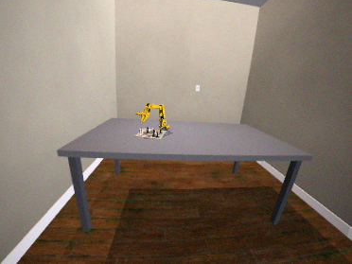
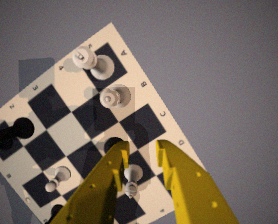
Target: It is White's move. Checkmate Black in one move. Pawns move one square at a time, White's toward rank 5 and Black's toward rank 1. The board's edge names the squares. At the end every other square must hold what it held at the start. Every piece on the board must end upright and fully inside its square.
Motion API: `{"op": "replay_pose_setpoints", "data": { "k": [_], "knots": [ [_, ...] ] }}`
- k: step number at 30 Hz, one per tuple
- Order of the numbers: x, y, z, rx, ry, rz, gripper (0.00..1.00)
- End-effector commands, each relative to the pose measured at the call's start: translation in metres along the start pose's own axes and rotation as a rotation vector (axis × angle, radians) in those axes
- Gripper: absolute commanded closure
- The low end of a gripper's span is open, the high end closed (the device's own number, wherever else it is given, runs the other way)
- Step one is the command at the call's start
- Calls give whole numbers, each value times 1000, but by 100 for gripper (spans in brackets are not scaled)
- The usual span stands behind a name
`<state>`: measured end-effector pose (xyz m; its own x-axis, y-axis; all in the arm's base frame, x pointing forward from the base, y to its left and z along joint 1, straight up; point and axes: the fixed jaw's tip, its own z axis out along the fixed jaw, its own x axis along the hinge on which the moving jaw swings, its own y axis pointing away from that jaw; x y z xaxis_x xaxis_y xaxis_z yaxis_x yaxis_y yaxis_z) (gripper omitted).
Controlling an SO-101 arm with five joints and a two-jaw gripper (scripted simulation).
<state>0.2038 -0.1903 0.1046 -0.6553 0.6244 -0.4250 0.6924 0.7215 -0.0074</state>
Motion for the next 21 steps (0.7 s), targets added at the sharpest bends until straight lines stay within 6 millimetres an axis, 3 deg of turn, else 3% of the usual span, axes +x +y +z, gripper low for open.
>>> {"op": "replay_pose_setpoints", "data": {
  "k": [1, 5, 21],
  "knots": [
    [-17, 20, 2, -32, -82, -44, 90],
    [-24, 28, 1, -46, -117, -63, 88],
    [-21, 31, 8, -50, -118, -71, 88]
  ]
}}
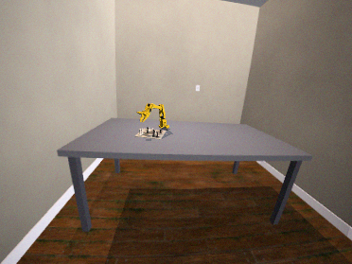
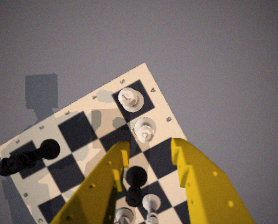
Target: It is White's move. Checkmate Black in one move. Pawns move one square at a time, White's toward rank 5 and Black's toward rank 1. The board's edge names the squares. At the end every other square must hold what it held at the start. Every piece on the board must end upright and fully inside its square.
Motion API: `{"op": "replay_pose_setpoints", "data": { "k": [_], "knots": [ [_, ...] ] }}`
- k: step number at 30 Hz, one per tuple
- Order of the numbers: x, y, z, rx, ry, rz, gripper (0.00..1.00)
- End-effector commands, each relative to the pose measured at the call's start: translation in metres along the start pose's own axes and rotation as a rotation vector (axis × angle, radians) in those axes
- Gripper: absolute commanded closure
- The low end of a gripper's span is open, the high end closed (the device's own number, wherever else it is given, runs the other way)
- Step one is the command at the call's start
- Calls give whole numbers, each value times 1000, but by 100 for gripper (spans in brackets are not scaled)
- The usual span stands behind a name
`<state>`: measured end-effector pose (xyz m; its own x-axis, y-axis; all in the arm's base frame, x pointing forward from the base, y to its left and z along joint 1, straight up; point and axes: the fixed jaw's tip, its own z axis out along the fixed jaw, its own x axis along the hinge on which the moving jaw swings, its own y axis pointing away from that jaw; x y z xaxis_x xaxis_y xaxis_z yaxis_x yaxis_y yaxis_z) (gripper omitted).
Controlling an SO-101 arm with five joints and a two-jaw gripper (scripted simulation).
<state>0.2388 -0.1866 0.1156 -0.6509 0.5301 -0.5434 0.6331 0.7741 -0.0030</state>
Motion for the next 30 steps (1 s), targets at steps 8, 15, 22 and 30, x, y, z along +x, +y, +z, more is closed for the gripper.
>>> {"op": "replay_pose_setpoints", "data": {
  "k": [8, 15, 22, 30],
  "knots": [
    [6, 5, 9, -9, 18, -4, 88],
    [10, 5, 11, -9, 18, -4, 88],
    [12, 5, 12, -10, 19, -4, 88],
    [13, 5, 12, -10, 19, -4, 88]
  ]
}}
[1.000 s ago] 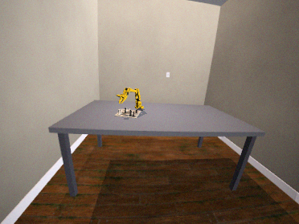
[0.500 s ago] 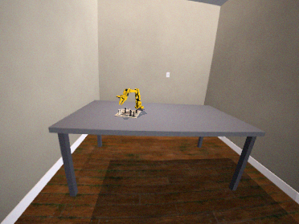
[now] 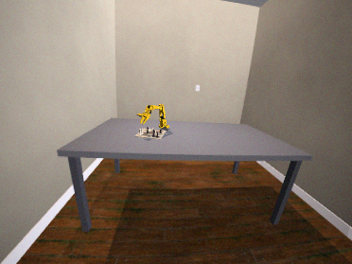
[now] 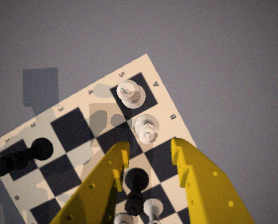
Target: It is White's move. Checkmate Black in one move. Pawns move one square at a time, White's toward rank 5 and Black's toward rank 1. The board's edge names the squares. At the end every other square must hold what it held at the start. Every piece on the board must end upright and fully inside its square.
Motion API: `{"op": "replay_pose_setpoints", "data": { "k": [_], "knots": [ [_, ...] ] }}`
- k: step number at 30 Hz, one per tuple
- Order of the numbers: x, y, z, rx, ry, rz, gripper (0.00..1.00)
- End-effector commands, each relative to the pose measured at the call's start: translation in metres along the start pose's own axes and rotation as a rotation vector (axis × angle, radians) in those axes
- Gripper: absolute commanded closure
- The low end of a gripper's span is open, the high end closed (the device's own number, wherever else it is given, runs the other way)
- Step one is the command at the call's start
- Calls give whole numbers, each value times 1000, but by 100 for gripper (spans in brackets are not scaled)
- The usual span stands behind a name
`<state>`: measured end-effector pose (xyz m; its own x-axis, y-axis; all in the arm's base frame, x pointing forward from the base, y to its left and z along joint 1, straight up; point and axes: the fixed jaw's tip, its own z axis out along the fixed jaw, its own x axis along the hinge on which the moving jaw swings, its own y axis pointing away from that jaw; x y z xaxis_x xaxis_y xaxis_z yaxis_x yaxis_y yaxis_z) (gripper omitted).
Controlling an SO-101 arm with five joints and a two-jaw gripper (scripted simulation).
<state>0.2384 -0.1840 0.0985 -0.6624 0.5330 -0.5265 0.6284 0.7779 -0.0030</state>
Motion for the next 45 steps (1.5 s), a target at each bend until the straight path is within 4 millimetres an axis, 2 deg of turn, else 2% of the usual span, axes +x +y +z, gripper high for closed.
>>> {"op": "replay_pose_setpoints", "data": {
  "k": [1, 14, 29, 45],
  "knots": [
    [2, 3, 0, -6, -2, 1, 88],
    [9, 3, 12, -6, -2, 1, 88],
    [29, 3, 46, -6, -1, 1, 88],
    [37, 3, 61, -6, -1, 1, 88]
  ]
}}
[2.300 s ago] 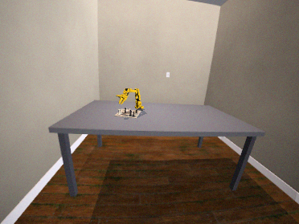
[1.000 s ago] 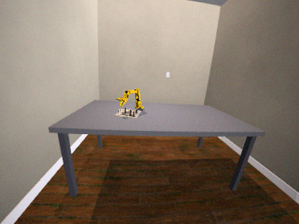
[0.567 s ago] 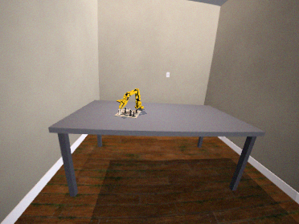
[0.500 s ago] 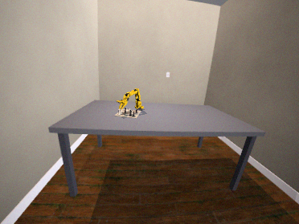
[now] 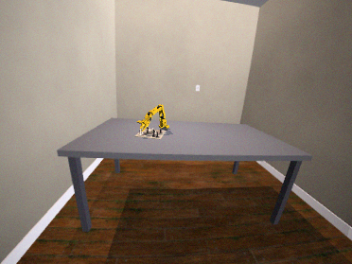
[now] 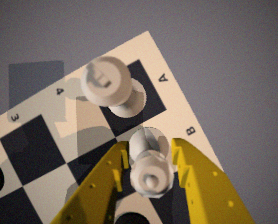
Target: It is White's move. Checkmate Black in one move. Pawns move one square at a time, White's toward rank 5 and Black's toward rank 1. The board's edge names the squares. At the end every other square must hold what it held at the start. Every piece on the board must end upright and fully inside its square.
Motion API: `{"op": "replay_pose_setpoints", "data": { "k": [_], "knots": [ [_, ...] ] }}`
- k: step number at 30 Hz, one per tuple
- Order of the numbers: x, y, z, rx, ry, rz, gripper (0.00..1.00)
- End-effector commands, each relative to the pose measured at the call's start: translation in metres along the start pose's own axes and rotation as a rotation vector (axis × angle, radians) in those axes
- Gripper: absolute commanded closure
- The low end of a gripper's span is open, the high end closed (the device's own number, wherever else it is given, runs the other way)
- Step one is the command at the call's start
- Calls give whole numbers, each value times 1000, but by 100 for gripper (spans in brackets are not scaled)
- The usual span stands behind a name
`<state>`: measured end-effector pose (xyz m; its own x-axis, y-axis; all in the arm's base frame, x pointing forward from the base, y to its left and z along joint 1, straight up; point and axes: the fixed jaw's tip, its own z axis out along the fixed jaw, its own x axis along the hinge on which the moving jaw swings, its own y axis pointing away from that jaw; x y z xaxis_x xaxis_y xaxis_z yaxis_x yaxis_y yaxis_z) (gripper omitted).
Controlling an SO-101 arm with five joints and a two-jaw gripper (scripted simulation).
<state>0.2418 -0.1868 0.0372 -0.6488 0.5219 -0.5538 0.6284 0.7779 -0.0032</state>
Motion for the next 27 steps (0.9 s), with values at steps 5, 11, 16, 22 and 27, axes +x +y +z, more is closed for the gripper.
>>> {"op": "replay_pose_setpoints", "data": {
  "k": [5, 11, 16, 22, 27],
  "knots": [
    [9, 3, 6, -6, 32, 1, 88],
    [13, 3, 5, -7, 32, 1, 88],
    [15, 3, 5, -7, 32, 1, 88],
    [15, 3, 5, -7, 32, 1, 88],
    [9, 3, 0, -6, 32, 1, 88]
  ]
}}
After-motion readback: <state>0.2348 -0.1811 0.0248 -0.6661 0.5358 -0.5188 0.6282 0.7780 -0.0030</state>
